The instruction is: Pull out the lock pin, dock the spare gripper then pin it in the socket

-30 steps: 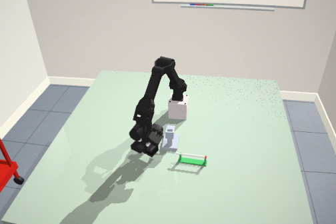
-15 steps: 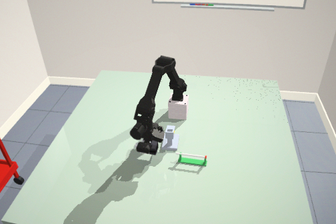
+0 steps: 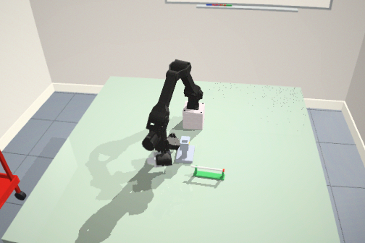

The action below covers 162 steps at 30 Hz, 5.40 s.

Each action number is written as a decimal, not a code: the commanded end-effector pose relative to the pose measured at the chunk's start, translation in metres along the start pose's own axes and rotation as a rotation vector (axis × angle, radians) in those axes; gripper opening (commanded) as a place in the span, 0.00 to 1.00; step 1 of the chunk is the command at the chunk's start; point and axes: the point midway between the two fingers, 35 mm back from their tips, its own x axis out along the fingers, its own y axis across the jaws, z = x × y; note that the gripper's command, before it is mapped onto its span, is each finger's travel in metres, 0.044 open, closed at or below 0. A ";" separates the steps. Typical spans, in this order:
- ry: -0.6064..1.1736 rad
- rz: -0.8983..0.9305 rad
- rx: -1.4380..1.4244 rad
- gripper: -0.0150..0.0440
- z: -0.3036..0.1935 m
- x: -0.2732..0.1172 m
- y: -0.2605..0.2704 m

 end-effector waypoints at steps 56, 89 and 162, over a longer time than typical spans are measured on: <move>0.006 -0.006 -0.444 0.92 0.004 0.041 0.003; -0.045 0.043 -0.433 1.00 0.014 -0.004 0.020; -0.170 -0.715 2.587 1.00 0.006 -0.078 0.005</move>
